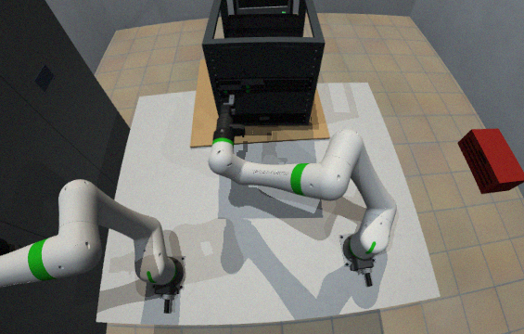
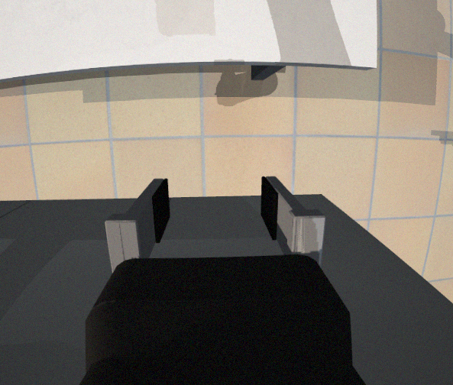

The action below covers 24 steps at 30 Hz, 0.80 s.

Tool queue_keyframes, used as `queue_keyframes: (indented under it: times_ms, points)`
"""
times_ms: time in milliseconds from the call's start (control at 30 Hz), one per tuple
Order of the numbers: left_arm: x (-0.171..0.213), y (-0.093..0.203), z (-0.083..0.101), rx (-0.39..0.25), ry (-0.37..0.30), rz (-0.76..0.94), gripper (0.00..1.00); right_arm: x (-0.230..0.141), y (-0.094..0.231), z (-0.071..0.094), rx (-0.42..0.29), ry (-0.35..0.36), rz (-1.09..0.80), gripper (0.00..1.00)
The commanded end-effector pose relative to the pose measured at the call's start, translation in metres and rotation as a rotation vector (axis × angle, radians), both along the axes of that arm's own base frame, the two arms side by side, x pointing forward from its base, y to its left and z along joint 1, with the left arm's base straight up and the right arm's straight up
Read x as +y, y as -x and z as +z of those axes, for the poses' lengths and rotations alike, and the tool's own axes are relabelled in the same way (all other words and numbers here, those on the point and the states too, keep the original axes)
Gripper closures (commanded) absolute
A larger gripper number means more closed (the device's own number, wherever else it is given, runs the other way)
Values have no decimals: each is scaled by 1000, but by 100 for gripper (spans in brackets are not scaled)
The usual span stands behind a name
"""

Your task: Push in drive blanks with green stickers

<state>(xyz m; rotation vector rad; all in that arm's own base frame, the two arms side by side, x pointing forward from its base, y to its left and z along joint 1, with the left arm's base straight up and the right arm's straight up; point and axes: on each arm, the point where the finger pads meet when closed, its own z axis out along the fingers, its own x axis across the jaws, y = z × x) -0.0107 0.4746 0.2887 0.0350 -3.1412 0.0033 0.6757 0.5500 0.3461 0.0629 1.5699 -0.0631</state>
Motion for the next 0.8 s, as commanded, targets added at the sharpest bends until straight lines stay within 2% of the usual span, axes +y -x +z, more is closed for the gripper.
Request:
queue_keyframes:
  times_ms: [0,267,767]
  points:
    - [0,0,1,0,-2,0,0,16,-2,-2,-1,-2,-2,0]
    - [0,0,1,0,-2,0,0,42,-3,-9,-1,-2,-2,0]
    - [0,0,1,0,-2,0,0,44,-4,-10,-1,-2,-2,0]
